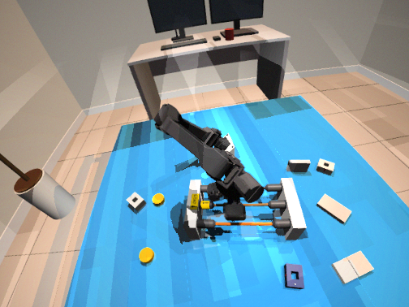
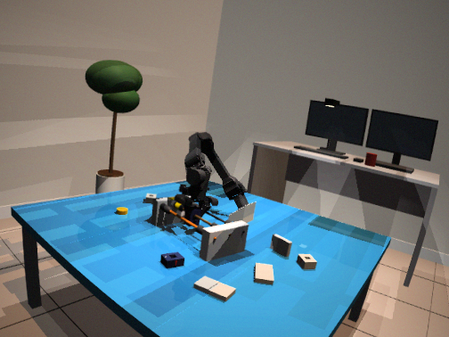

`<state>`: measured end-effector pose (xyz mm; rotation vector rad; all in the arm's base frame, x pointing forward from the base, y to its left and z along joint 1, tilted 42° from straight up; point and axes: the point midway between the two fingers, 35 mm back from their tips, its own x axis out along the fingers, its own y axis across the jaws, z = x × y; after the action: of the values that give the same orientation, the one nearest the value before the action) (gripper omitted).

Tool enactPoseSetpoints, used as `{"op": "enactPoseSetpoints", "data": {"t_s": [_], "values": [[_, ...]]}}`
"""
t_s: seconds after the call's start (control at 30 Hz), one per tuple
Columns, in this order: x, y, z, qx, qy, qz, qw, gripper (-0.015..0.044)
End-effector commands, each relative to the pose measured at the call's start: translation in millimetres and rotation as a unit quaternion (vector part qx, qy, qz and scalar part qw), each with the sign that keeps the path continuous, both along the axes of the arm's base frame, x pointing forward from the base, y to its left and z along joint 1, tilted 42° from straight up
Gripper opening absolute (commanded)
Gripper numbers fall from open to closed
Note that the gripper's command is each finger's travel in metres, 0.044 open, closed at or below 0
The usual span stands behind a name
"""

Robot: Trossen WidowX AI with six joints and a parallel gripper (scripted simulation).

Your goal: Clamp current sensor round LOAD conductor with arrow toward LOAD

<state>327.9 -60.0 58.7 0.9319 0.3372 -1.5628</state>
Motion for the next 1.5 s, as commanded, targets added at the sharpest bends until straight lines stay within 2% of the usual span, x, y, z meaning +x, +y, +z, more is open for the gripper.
{"op": "enactPoseSetpoints", "data": {"t_s": [0.0, 0.87, 1.47], "values": [[-0.3, 0.0, 0.0, 0.0, 0.001, 0.0, 1.0, 0.0269], [-0.3, 0.0, 0.0, 0.0, 0.001, 0.0, 1.0, 0.0269], [-0.2, 0.0, 0.0, 0.0, 0.0, 0.0, 1.0, 0.0149]]}}
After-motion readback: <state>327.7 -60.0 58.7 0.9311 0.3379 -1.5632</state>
